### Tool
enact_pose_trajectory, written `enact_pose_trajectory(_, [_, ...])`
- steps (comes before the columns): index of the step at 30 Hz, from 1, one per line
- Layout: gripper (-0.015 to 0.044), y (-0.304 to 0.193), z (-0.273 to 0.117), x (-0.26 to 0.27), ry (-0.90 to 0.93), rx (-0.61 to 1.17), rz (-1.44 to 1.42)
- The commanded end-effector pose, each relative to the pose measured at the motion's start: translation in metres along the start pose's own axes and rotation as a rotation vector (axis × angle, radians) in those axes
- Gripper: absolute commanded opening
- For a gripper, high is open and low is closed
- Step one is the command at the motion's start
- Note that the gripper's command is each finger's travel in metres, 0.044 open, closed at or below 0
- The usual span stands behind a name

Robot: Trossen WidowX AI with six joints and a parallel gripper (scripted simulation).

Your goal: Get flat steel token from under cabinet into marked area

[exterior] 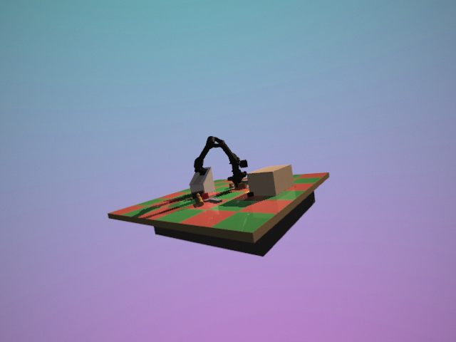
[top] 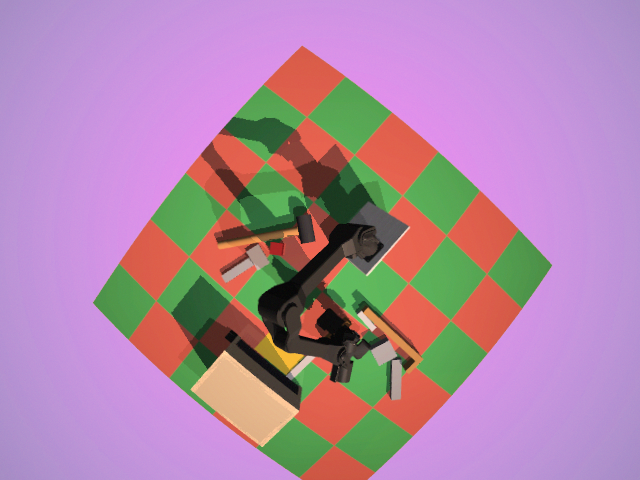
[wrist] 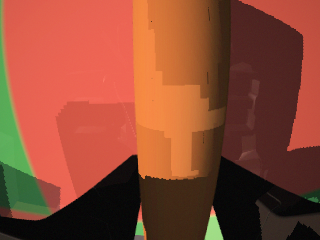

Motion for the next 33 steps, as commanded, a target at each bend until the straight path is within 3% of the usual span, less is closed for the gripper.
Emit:
enact_pose_trajectory(1, [0.0, 0.011, 0.0, 0.001, 0.003, -0.008, 0.011])
enact_pose_trajectory(33, [0.0, 0.051, -0.001, 0.004, 0.002, -0.01, 0.013])
Point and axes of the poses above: the point midway between the two fingers, 35 mm back from their tips, its own z axis out along the fingers, its own x axis across the jaws, y = z × x, the point moved 7 cm from there along -z, back along the fingers, and after that the axes turned 4 degrees about z, right-handed, at the moved point
